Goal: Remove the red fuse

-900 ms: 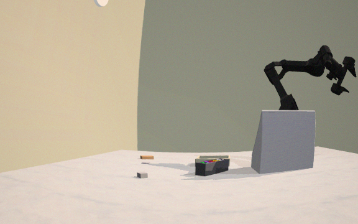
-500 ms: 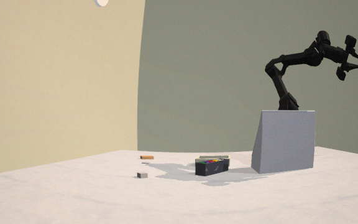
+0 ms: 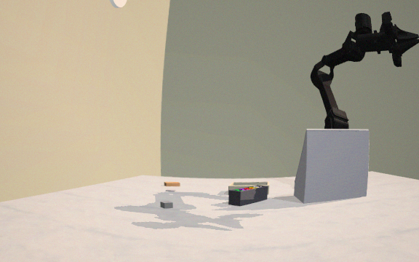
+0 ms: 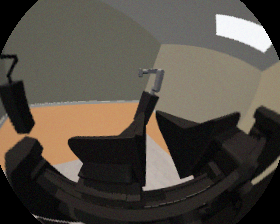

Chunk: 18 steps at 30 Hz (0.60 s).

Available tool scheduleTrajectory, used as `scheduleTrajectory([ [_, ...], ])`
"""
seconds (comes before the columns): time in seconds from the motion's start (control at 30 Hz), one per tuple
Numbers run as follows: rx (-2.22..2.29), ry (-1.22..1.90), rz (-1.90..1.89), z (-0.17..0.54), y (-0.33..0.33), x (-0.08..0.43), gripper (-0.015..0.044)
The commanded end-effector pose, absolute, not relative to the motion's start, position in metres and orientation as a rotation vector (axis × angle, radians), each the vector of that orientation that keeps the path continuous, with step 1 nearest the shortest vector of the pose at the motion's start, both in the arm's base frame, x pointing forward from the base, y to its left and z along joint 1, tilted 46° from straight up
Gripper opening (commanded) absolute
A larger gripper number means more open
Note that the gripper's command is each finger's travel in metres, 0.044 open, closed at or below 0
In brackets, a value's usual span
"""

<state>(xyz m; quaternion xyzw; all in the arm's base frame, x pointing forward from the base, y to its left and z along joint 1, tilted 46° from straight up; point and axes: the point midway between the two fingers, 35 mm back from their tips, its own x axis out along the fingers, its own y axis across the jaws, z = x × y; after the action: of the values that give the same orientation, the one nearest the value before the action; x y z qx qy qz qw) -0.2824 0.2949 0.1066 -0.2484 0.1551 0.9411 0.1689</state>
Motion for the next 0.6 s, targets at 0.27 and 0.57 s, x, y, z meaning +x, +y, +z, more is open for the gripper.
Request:
scheduleTrajectory([
  [0.27,-0.664,0.965,1.771,0.042,0.377,-0.109,0.0074],
  [0.57,-0.526,1.188,1.037,0.002,0.360,0.046,0.0074],
])
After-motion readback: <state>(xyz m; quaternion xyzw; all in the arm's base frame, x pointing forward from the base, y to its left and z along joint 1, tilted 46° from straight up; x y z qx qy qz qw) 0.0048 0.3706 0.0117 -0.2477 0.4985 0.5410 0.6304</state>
